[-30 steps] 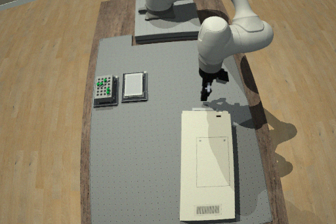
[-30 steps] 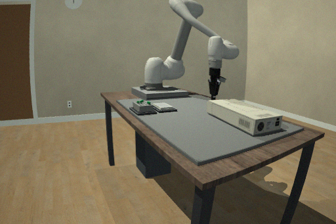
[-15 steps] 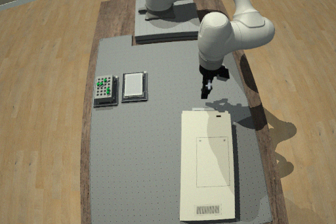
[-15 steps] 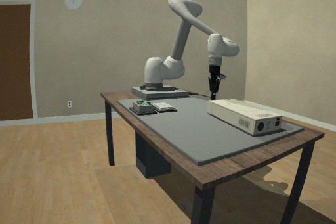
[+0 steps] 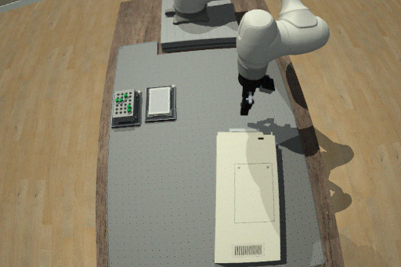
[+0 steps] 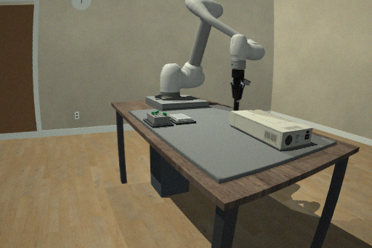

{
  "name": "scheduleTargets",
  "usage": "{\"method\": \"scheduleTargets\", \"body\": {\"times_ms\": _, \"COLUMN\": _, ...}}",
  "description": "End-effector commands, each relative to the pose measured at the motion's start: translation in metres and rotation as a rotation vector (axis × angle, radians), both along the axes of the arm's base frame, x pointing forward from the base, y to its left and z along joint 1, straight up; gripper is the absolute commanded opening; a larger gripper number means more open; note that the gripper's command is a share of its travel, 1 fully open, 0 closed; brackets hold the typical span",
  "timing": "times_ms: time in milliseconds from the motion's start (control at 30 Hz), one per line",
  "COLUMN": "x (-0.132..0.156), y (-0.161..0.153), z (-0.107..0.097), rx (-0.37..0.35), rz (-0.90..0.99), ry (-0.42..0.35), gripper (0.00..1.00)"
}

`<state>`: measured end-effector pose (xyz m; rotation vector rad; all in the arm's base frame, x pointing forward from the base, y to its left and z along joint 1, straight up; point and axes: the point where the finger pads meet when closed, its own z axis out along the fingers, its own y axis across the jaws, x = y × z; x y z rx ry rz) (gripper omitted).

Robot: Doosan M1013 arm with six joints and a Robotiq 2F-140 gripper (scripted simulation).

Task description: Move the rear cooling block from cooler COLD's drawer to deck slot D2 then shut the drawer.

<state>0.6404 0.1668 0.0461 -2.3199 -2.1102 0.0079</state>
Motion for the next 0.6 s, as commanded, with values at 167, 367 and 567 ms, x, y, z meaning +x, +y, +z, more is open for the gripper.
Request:
{"method": "scheduleTargets", "body": {"times_ms": 167, "x": 0.003, "y": 0.002, "z": 0.015, "rx": 0.002, "rz": -0.006, "ry": -0.007, "gripper": 0.10}}
{"method": "scheduleTargets", "body": {"times_ms": 367, "x": 0.003, "y": 0.002, "z": 0.023, "rx": 0.002, "rz": -0.006, "ry": -0.007, "gripper": 0.10}}
{"method": "scheduleTargets", "body": {"times_ms": 567, "x": 0.003, "y": 0.002, "z": 0.031, "rx": 0.002, "rz": -0.006, "ry": -0.007, "gripper": 0.10}}
